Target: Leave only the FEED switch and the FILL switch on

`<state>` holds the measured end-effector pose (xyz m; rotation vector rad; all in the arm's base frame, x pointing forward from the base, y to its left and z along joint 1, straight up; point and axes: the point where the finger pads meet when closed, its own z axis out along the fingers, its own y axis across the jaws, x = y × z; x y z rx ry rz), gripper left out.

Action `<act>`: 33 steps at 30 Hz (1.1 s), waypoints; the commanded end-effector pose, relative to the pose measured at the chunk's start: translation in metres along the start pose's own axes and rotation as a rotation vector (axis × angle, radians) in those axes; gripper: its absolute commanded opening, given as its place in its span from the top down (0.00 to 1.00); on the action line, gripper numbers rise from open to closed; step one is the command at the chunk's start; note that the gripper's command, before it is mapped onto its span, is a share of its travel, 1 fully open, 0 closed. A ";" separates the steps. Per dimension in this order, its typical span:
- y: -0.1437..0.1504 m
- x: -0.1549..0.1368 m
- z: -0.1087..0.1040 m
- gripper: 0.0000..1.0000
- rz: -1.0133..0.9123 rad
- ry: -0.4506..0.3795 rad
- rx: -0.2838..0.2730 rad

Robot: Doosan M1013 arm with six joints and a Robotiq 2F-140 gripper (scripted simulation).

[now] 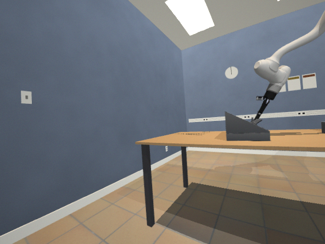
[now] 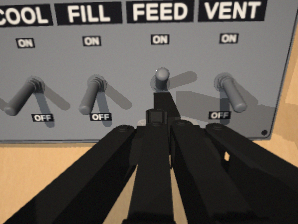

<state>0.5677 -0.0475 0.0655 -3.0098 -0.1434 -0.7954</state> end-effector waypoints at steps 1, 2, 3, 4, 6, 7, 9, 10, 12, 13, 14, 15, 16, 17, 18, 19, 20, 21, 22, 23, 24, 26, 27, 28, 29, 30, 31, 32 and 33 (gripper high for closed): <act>0.000 0.002 0.000 0.90 0.000 0.001 0.000; 0.000 0.002 0.000 0.90 0.000 0.001 0.000; 0.000 0.002 0.000 0.90 0.000 0.001 0.000; 0.000 0.002 0.000 0.90 0.000 0.001 0.000; 0.000 0.002 0.000 0.90 0.000 0.001 0.000; 0.000 0.002 0.000 0.90 0.000 0.001 0.000; 0.000 0.003 0.000 0.90 0.000 0.001 0.000; 0.000 0.003 0.000 0.90 0.000 0.001 0.000; 0.000 0.003 0.000 0.90 0.000 0.001 0.000; 0.000 0.003 0.000 0.90 0.000 0.001 0.000; 0.000 0.003 0.000 0.90 0.000 0.001 0.000; 0.000 0.003 0.000 0.90 0.000 0.001 0.000; 0.000 0.003 0.000 0.90 0.000 0.001 0.000; 0.000 0.003 0.000 0.90 0.000 0.001 0.000; 0.000 0.003 0.000 0.90 0.000 0.001 0.000; 0.000 0.003 0.000 0.90 0.000 0.001 0.000; 0.000 0.003 0.000 0.90 0.000 0.001 0.000; 0.000 0.003 0.000 0.90 0.000 0.001 0.000; 0.000 0.003 0.000 0.90 0.000 0.001 0.000; 0.000 0.003 0.000 0.90 0.000 0.001 0.000; 0.000 0.003 0.000 0.90 0.000 0.001 0.000; 0.000 0.003 0.000 0.90 0.000 0.001 0.000; 0.000 0.003 0.000 0.90 0.000 0.001 0.000; 0.000 0.002 0.000 0.90 0.000 0.001 0.000; 0.000 0.001 0.000 0.90 0.000 0.001 0.000; 0.000 0.000 0.000 0.90 0.000 0.001 0.000; 0.000 -0.001 0.000 0.90 0.000 0.001 0.000; 0.000 -0.003 0.000 0.90 0.000 0.001 0.000; 0.000 -0.005 0.000 0.90 0.000 0.001 0.000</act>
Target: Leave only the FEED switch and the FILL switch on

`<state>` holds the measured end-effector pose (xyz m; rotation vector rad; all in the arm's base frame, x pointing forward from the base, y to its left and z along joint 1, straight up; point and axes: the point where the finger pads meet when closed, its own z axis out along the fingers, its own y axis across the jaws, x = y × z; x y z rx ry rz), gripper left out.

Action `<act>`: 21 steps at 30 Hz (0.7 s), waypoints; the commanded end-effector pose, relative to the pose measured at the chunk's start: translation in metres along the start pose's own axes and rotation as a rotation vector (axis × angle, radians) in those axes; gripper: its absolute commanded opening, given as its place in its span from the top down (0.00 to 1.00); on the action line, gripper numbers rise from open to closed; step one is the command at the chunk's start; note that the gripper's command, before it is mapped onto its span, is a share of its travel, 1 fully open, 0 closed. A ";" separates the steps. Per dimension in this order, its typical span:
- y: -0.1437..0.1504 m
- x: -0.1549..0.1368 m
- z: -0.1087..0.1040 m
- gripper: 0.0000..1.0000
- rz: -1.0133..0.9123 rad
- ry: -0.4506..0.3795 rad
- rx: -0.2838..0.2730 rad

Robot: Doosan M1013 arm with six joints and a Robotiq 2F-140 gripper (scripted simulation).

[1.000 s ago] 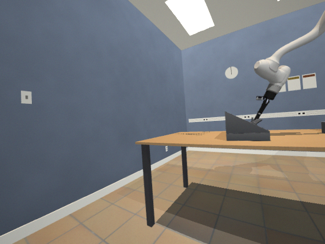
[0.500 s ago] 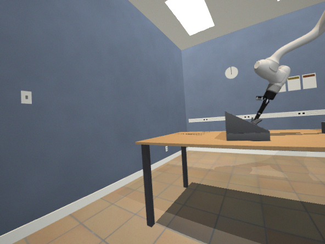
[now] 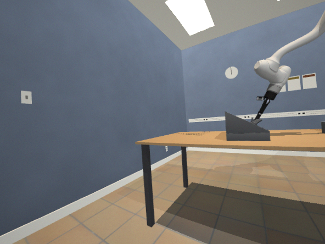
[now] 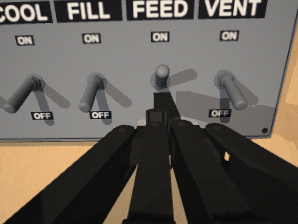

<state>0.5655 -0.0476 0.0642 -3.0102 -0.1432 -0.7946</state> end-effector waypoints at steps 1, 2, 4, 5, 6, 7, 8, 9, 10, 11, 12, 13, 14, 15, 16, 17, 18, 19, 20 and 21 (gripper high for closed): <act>0.000 -0.004 0.000 0.90 0.000 0.002 0.000; 0.000 -0.005 0.000 0.90 0.000 0.002 0.000; 0.000 -0.006 0.000 0.90 0.000 0.002 0.000; 0.000 -0.006 0.000 0.90 0.000 0.002 0.000; 0.000 -0.007 0.000 0.90 0.000 0.002 0.000; 0.000 -0.007 0.000 0.90 0.000 0.002 0.000; 0.000 -0.007 0.000 0.90 0.000 0.002 0.000; 0.000 -0.008 0.000 0.90 0.000 0.002 0.000; 0.000 -0.008 0.000 0.90 0.000 0.002 0.000; 0.000 -0.008 -0.001 0.90 0.000 0.002 0.000; 0.000 -0.008 -0.001 0.90 0.000 0.002 0.000; 0.000 -0.007 -0.002 0.90 0.000 0.002 0.000; 0.000 -0.008 -0.004 0.90 0.000 0.002 0.000; 0.000 -0.008 -0.006 0.90 0.000 0.002 0.000; 0.000 -0.008 -0.009 0.90 0.000 0.002 0.000; 0.000 -0.008 -0.012 0.90 0.000 0.002 0.000; 0.000 -0.008 -0.017 0.90 0.000 0.002 0.000; 0.000 -0.008 -0.021 0.90 0.000 0.002 0.000; 0.000 -0.008 -0.026 0.90 0.000 0.002 0.000; 0.000 -0.008 -0.026 0.90 0.000 0.002 0.000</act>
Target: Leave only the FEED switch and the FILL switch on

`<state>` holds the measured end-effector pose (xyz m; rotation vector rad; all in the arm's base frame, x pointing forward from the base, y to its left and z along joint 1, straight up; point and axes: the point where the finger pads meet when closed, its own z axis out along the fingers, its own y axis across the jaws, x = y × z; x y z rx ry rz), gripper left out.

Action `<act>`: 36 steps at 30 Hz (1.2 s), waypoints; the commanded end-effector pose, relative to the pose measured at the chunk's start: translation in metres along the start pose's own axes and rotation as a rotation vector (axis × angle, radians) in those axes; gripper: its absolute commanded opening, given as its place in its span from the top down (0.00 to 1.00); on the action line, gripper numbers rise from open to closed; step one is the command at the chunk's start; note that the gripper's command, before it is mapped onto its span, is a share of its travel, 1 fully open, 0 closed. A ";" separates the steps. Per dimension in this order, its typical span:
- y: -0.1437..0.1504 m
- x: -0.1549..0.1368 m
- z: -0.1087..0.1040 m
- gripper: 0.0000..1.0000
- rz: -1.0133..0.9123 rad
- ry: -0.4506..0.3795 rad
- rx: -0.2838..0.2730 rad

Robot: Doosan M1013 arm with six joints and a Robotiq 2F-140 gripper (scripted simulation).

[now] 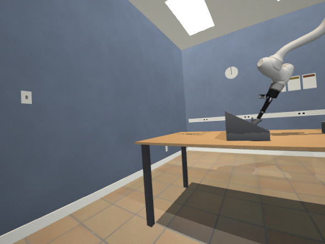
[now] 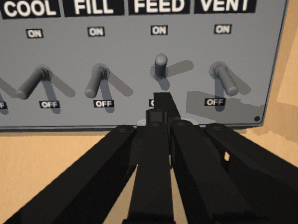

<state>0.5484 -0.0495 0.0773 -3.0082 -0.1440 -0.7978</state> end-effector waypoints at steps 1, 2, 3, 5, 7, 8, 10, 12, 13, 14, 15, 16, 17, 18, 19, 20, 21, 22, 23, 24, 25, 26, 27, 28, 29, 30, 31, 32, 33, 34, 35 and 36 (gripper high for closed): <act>0.000 0.001 -0.007 0.90 0.000 -0.001 -0.001; 0.000 0.001 -0.012 0.90 0.000 -0.001 -0.001; 0.000 0.001 -0.018 0.90 0.000 -0.001 -0.001; 0.000 0.001 -0.031 0.90 0.000 -0.001 -0.001; 0.000 0.001 -0.043 0.90 0.000 -0.001 -0.001; 0.000 0.001 -0.050 0.90 0.000 -0.001 -0.001; 0.000 0.001 -0.061 0.90 0.000 -0.001 -0.001; 0.000 0.001 -0.070 0.90 0.000 -0.001 -0.001; 0.000 0.001 -0.074 0.90 0.000 -0.001 -0.001; 0.000 0.001 -0.077 0.90 0.000 -0.001 -0.001; 0.000 0.001 -0.080 0.90 0.000 -0.001 -0.001; 0.000 0.001 -0.081 0.90 0.000 -0.001 -0.001; 0.000 0.001 -0.081 0.90 0.000 -0.001 -0.001; 0.000 0.001 -0.081 0.90 0.000 -0.001 -0.001; 0.000 0.001 -0.083 0.90 0.000 -0.001 -0.001; 0.000 0.001 -0.083 0.90 0.000 -0.001 -0.001; 0.000 0.001 -0.083 0.90 0.000 -0.001 -0.001; 0.000 0.001 -0.083 0.90 0.000 -0.001 -0.001; -0.001 0.001 -0.083 0.90 0.000 -0.001 -0.001; -0.006 -0.001 -0.083 0.90 0.001 -0.002 -0.001; -0.015 -0.004 -0.083 0.90 0.001 -0.003 -0.002; -0.029 -0.009 -0.083 0.90 0.001 -0.004 -0.002; -0.043 -0.015 -0.083 0.90 0.001 -0.003 -0.002; -0.053 -0.018 -0.083 0.90 0.001 -0.002 -0.002; -0.062 -0.022 -0.083 0.90 0.000 -0.001 -0.001; -0.068 -0.024 -0.083 0.90 0.000 0.001 -0.001; -0.070 -0.025 -0.083 0.90 0.000 0.001 -0.001; -0.070 -0.025 -0.083 0.90 0.000 0.001 0.000; -0.070 -0.025 -0.083 0.90 0.000 0.001 0.000; -0.070 -0.025 -0.083 0.90 0.000 0.001 0.000; -0.070 -0.025 -0.083 0.90 0.000 0.001 0.000; -0.070 -0.025 -0.083 0.90 0.000 0.001 0.000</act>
